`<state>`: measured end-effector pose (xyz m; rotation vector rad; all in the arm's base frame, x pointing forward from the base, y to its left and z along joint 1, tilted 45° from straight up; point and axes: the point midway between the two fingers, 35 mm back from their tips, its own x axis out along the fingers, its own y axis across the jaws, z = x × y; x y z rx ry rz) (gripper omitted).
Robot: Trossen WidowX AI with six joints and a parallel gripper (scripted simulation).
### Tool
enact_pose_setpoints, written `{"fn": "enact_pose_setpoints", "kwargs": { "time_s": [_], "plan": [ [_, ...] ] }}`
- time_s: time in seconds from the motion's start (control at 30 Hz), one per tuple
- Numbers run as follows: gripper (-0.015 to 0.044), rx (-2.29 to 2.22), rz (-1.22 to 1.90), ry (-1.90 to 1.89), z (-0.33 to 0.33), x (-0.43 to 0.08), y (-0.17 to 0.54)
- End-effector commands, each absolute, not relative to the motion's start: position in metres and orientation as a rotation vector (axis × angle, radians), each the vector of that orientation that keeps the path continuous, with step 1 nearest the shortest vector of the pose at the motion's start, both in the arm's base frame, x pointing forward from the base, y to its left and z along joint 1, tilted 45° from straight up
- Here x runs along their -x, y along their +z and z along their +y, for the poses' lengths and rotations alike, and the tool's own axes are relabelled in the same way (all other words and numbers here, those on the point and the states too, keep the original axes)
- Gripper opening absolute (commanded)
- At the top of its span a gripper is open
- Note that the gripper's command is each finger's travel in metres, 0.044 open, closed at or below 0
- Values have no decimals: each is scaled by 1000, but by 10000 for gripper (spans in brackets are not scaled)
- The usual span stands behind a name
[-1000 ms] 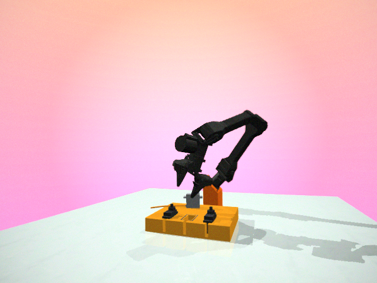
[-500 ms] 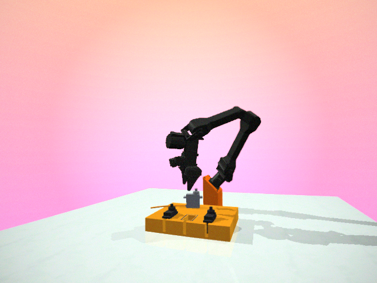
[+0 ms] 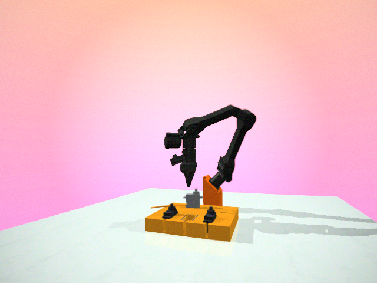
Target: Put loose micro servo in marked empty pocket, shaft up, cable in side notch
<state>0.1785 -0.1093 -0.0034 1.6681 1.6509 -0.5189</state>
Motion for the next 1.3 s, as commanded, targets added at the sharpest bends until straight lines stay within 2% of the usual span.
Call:
{"fn": "enact_pose_setpoints", "kwargs": {
  "time_s": [0.0, 0.87, 1.27],
  "plan": [
    [440, -1694, 1649, -525, -108, -178, -4],
    [440, -1695, 1649, -524, -77, -183, -35],
    [125, -1695, 1649, -524, -77, -183, -35]
  ]
}}
